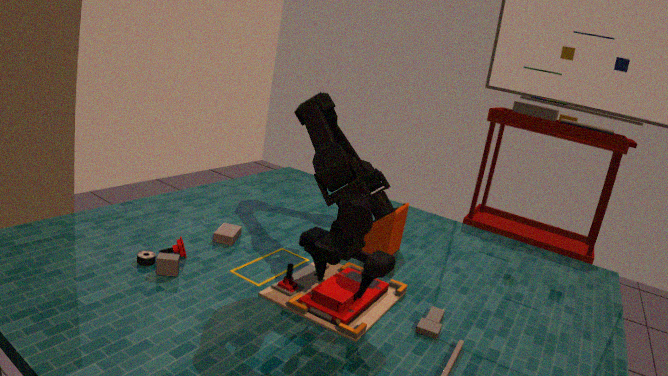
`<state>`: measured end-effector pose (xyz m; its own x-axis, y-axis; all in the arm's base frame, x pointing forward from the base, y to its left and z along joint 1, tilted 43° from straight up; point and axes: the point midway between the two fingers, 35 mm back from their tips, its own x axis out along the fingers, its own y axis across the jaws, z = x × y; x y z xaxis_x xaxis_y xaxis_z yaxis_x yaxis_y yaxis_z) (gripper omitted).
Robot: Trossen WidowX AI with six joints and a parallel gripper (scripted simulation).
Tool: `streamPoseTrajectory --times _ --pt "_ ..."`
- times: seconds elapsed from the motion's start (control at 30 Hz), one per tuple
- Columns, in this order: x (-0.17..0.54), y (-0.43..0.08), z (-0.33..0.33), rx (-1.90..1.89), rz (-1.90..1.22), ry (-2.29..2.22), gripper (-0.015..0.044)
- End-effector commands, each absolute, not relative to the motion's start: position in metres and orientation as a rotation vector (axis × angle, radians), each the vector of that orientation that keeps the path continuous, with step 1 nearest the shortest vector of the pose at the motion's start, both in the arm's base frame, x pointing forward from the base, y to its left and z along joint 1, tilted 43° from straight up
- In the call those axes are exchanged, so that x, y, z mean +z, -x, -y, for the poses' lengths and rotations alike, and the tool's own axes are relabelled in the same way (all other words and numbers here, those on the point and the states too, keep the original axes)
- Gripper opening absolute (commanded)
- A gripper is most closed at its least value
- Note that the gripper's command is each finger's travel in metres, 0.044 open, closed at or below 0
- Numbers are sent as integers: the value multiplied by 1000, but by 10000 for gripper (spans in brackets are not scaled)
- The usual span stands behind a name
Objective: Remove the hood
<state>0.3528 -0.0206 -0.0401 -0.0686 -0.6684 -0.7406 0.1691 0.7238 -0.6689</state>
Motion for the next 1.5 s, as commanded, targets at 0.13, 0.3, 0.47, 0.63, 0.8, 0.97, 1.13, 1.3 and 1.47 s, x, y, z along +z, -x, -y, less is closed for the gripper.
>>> streamPoseTrajectory --times 0.13,0.3,0.47,0.63,0.8,0.97,1.13,1.3,1.47 --pt "-43 -352 24 -723 -1490 439 440" --pt "-45 -352 26 -724 -1490 439 440" --pt "-47 -352 27 -724 -1490 439 440" --pt "-48 -352 29 -724 -1490 439 440" --pt "-48 -352 28 -724 -1490 431 335" --pt "-48 -352 28 -724 -1490 431 302" --pt "-48 -352 28 -724 -1490 431 249" --pt "-46 -352 26 -724 -1490 431 118" --pt "-44 -353 24 -724 -1490 430 0"
